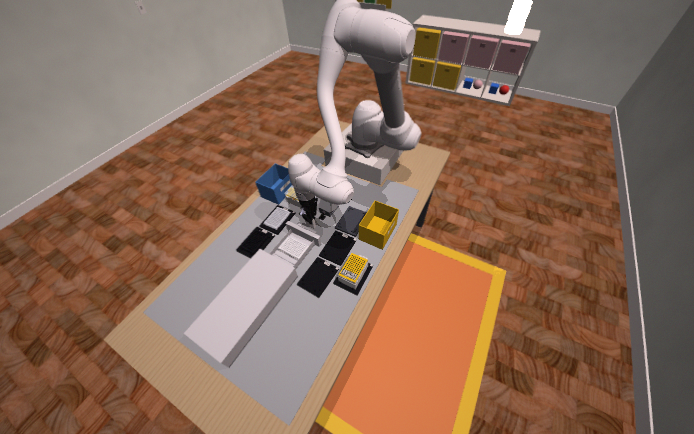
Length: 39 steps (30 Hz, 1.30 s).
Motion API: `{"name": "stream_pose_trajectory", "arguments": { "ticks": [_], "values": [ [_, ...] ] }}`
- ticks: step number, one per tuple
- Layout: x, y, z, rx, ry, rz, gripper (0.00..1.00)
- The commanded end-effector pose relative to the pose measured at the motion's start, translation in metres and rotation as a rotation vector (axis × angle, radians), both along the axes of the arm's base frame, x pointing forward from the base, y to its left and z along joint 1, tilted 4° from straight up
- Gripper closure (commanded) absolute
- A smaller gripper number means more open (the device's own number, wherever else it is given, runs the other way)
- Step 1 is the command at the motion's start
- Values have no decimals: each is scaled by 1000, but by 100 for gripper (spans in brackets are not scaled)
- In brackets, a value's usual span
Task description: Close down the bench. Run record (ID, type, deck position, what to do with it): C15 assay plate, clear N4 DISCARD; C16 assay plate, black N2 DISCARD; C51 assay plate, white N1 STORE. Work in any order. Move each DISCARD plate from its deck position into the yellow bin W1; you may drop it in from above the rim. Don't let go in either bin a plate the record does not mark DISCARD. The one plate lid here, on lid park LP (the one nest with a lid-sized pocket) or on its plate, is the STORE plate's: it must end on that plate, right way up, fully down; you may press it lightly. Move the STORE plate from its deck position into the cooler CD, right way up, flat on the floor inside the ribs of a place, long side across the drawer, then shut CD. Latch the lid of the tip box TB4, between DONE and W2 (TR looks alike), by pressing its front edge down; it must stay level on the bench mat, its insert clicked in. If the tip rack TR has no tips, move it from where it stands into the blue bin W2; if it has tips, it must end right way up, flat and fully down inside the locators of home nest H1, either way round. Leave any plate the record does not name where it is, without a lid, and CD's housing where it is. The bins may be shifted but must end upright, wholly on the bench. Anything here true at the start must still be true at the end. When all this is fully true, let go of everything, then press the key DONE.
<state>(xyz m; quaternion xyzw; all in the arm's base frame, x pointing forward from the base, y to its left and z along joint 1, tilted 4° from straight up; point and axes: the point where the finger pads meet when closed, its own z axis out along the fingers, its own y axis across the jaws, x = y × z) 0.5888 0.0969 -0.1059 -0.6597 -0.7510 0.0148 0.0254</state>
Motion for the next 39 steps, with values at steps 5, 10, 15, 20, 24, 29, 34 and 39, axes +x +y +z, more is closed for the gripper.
{"name": "stream_pose_trajectory", "arguments": {
  "ticks": [5, 10, 15, 20, 24, 29, 34, 39],
  "values": [
    [-2, -1, -2, 1, 2, -1, 100],
    [5, 0, -3, 1, 2, -1, 100],
    [11, 1, -3, 1, 2, -1, 100],
    [17, 2, -3, 1, 2, -1, 100],
    [20, 2, -4, 1, 2, -1, 100],
    [27, 3, -4, 1, 2, -1, 100],
    [34, 4, -4, 1, 2, -1, 100],
    [35, 4, -4, 1, 2, -1, 100]
  ]
}}
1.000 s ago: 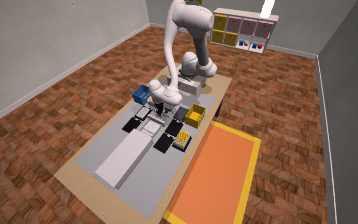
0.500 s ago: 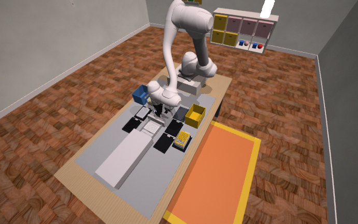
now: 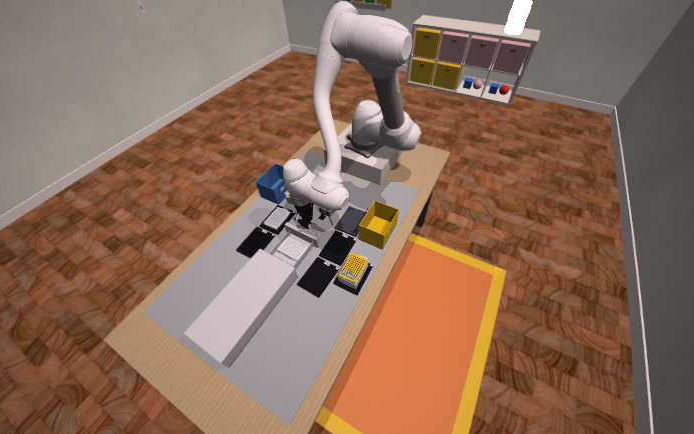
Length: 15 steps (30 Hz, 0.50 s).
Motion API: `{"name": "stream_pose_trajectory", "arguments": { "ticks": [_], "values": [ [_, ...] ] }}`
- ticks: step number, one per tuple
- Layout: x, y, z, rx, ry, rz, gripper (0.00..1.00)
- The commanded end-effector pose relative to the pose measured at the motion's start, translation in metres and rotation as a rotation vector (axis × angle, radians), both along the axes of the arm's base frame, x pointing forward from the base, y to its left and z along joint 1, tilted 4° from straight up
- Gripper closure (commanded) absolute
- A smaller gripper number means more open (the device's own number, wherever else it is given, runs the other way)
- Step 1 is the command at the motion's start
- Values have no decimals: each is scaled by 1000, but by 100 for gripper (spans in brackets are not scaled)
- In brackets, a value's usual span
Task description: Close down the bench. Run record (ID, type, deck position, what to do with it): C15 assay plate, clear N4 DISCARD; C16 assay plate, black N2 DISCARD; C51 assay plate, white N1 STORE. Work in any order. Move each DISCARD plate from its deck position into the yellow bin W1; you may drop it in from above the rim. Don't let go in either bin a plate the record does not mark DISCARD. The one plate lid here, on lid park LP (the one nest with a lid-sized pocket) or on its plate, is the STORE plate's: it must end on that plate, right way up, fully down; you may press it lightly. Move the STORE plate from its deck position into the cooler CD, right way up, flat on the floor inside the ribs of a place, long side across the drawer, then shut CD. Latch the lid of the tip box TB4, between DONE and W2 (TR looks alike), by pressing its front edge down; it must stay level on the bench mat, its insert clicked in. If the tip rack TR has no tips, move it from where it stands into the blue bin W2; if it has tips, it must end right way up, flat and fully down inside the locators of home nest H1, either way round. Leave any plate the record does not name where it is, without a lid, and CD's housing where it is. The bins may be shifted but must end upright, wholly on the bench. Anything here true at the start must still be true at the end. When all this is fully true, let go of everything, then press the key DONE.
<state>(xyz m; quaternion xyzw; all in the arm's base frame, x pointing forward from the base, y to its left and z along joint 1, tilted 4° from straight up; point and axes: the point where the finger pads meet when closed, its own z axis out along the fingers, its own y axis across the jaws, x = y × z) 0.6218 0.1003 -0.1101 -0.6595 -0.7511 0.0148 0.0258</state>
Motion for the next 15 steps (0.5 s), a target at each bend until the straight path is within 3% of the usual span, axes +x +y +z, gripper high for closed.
{"name": "stream_pose_trajectory", "arguments": {
  "ticks": [1, 15],
  "values": [
    [3, 1, 0, 1, 2, -2, 100],
    [16, 3, -1, 1, 2, -2, 100]
  ]
}}
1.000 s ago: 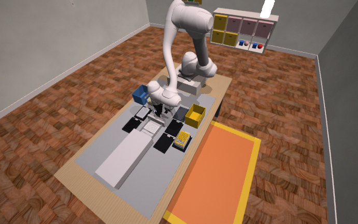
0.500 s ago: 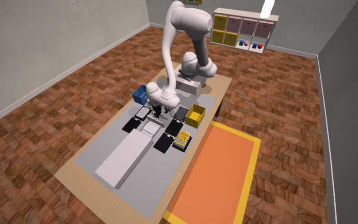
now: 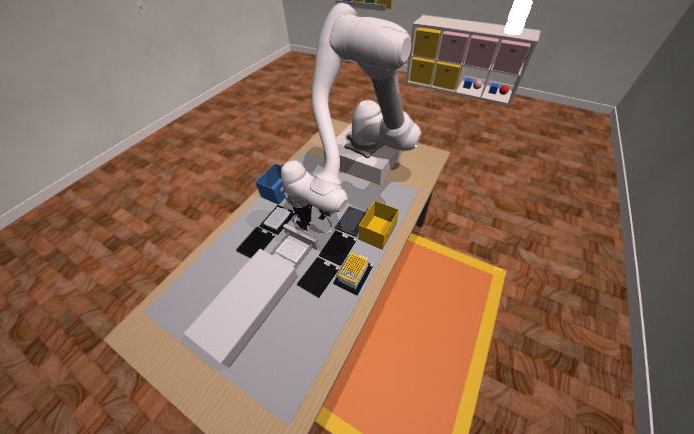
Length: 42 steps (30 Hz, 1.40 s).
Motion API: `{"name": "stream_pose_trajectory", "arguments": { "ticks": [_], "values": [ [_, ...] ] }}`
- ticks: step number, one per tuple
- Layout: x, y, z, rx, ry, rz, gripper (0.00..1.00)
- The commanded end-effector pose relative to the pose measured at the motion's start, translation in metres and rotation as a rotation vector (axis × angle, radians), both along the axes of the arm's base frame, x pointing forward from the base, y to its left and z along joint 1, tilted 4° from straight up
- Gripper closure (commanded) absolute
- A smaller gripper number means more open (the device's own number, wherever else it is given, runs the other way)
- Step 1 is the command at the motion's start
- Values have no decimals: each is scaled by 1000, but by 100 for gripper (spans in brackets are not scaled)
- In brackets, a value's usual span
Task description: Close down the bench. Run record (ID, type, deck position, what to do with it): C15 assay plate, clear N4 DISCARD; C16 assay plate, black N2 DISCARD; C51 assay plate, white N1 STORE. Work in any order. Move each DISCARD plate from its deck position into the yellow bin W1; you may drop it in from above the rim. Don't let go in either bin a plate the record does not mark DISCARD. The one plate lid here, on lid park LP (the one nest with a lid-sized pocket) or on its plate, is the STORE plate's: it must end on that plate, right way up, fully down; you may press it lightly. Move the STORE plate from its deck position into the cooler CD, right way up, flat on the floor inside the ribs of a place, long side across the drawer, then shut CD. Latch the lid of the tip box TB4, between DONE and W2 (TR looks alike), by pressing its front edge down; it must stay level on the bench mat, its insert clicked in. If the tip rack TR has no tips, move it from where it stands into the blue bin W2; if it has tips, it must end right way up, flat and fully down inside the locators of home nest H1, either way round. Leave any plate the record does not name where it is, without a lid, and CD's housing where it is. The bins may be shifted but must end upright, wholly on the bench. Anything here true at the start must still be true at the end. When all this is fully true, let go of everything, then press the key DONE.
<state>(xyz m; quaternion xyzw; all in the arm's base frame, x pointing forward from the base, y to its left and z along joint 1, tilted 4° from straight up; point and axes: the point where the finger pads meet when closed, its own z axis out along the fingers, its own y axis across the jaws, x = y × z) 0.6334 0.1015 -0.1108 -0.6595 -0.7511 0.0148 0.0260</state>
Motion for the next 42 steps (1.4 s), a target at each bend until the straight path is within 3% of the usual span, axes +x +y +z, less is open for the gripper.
{"name": "stream_pose_trajectory", "arguments": {
  "ticks": [1, 21, 42],
  "values": [
    [4, 1, 0, 0, 1, -2, 100],
    [28, 4, -2, 0, 1, -2, 100],
    [28, 5, -2, 0, 1, -2, 100]
  ]
}}
